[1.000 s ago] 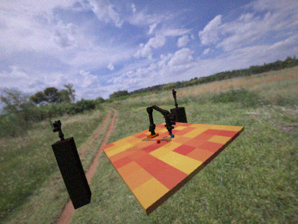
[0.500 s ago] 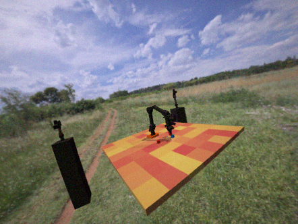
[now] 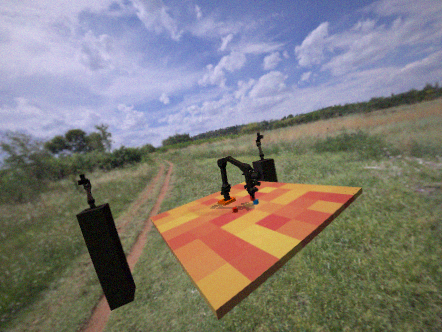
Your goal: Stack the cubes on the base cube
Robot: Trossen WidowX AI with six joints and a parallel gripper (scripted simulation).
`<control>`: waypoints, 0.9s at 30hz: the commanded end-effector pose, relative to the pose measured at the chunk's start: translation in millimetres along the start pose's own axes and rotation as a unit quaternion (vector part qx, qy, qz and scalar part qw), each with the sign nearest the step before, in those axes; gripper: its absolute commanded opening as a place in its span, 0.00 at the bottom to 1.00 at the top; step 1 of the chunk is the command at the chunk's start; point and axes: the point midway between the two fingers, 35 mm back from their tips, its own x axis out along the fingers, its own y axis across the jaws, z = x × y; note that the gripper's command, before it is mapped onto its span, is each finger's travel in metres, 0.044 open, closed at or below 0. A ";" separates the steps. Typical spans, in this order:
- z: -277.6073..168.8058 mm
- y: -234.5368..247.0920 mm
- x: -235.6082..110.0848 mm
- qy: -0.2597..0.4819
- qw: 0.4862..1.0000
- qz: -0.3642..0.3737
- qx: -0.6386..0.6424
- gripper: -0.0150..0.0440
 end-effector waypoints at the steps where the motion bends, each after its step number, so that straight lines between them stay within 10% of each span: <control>1: -0.2 0.9 1.3 0.000 1.000 0.002 -0.001 0.43; 9: -0.2 0.9 1.3 0.000 1.000 0.002 -0.001 0.60; 27: 0.0 -0.1 -24.5 0.000 1.000 0.000 0.000 0.60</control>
